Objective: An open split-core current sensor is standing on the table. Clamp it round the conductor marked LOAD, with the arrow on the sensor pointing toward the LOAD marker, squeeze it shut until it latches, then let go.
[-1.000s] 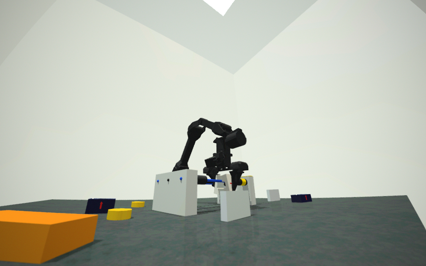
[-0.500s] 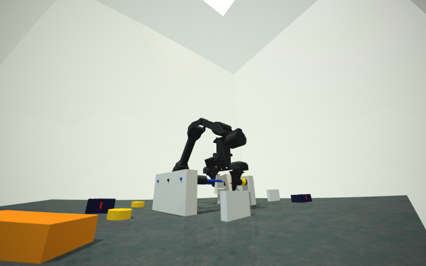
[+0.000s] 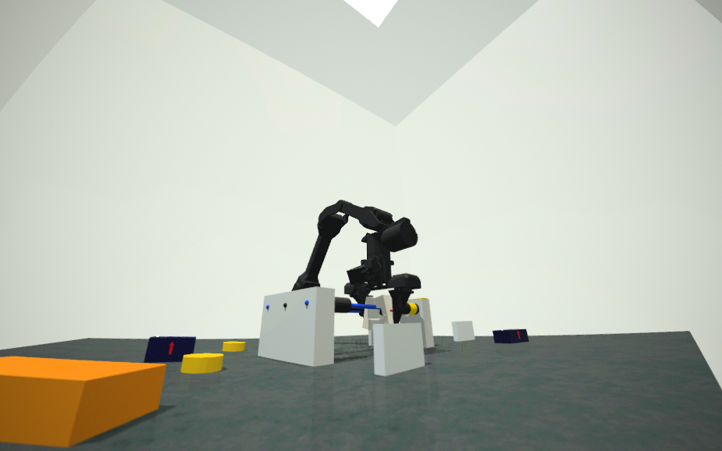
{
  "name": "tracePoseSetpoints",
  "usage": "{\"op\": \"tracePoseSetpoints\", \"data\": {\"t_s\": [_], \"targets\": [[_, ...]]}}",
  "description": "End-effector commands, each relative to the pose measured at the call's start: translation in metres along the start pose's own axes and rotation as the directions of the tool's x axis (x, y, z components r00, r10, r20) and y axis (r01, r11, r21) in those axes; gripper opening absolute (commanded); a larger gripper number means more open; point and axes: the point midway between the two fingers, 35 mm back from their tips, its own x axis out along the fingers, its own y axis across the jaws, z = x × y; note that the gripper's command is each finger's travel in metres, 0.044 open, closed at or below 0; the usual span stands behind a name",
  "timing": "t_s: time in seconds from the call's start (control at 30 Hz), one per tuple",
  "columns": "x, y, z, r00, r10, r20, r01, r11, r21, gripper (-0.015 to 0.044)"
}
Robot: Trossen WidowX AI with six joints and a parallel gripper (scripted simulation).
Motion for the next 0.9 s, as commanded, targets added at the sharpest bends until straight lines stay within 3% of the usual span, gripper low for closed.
{"op": "tracePoseSetpoints", "data": {"t_s": [0.0,0.87], "targets": [[-0.001,0.0,0.0,1.0,0.001,0.0,-0.001,1.0,0.0,0.0],[-0.016,0.0,0.0,1.0,0.011,0.002,-0.011,1.0,0.005,0.0]]}}
